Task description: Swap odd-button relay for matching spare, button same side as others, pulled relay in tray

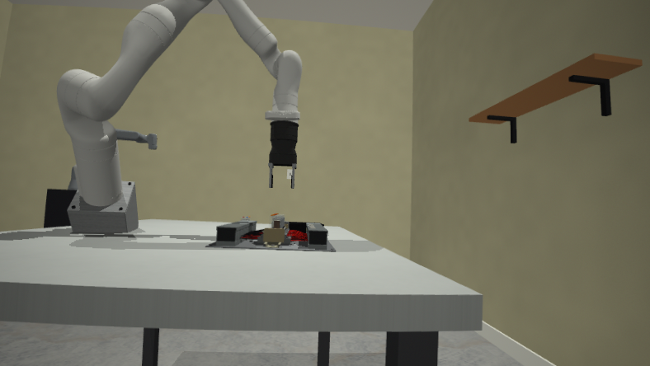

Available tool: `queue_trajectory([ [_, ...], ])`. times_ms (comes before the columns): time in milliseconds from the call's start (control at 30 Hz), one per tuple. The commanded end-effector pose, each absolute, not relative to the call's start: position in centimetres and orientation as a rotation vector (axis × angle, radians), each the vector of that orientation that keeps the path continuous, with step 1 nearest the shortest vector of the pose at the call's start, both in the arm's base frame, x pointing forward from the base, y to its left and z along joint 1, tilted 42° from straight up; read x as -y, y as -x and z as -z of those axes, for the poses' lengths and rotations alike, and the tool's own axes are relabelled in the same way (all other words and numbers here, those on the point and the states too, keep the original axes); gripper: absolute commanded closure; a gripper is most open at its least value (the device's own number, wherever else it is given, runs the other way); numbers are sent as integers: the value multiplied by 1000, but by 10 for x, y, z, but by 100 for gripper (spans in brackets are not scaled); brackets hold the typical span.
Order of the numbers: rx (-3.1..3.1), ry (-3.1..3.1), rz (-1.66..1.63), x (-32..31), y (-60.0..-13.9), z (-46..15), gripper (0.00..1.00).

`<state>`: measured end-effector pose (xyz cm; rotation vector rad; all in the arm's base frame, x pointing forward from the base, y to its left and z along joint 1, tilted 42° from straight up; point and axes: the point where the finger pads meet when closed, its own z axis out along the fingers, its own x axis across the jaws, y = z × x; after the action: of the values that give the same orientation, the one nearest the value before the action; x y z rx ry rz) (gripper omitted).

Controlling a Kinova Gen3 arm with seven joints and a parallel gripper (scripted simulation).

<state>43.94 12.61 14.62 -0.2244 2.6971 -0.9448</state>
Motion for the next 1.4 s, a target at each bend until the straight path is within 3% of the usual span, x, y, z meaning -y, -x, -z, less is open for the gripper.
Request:
queue_trajectory([
  [0, -2704, 206, 952, -112, -441, -143, 0],
  [733, -2706, 202, 953, -76, -450, -130, 0],
  [1367, -2706, 202, 953, -84, -448, -133, 0],
])
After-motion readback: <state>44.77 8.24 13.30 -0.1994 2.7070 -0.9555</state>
